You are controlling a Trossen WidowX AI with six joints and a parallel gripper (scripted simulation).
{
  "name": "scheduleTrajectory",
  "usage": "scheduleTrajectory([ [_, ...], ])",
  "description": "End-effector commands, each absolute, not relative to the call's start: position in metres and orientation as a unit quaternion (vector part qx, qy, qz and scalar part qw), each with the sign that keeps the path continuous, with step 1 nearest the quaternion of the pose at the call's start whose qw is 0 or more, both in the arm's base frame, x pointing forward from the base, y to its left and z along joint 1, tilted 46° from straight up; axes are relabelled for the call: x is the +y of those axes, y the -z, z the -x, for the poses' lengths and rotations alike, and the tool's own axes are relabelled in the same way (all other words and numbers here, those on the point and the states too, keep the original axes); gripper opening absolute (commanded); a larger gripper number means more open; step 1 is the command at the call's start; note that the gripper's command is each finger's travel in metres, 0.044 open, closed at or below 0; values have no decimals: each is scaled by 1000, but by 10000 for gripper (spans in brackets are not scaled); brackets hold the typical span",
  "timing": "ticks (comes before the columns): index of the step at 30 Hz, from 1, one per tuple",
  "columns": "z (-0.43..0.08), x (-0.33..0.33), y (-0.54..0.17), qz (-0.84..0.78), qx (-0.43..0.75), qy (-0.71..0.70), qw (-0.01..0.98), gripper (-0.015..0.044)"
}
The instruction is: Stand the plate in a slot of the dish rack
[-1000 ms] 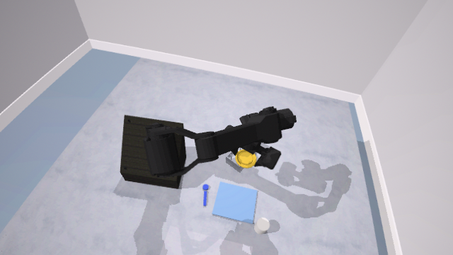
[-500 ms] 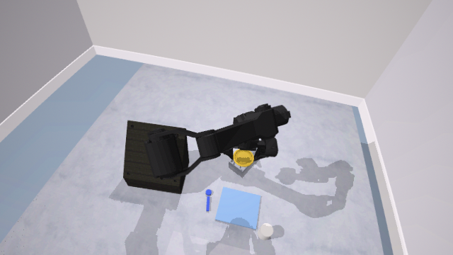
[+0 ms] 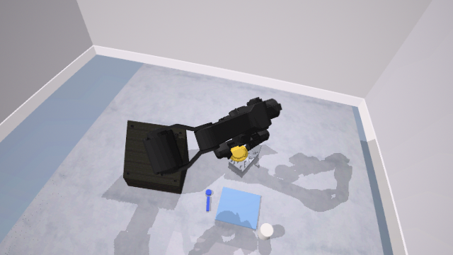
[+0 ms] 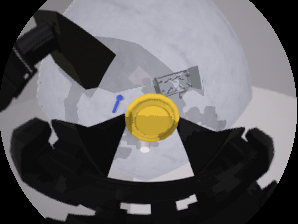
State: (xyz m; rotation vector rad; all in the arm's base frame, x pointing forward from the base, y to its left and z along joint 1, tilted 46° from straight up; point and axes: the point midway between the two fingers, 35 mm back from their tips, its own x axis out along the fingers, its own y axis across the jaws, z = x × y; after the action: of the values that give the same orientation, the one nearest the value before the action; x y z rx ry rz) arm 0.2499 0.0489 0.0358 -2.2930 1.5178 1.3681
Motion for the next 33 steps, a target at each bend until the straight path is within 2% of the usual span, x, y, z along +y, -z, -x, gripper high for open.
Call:
scheduleTrajectory([
  [1, -243, 52, -31, 747, 458, -482, -22, 0],
  [8, -233, 54, -26, 739, 400, -531, -111, 0],
  [16, -232, 54, -25, 737, 394, -537, -117, 0],
  [33, -222, 29, 26, 660, 413, -625, 56, 0],
])
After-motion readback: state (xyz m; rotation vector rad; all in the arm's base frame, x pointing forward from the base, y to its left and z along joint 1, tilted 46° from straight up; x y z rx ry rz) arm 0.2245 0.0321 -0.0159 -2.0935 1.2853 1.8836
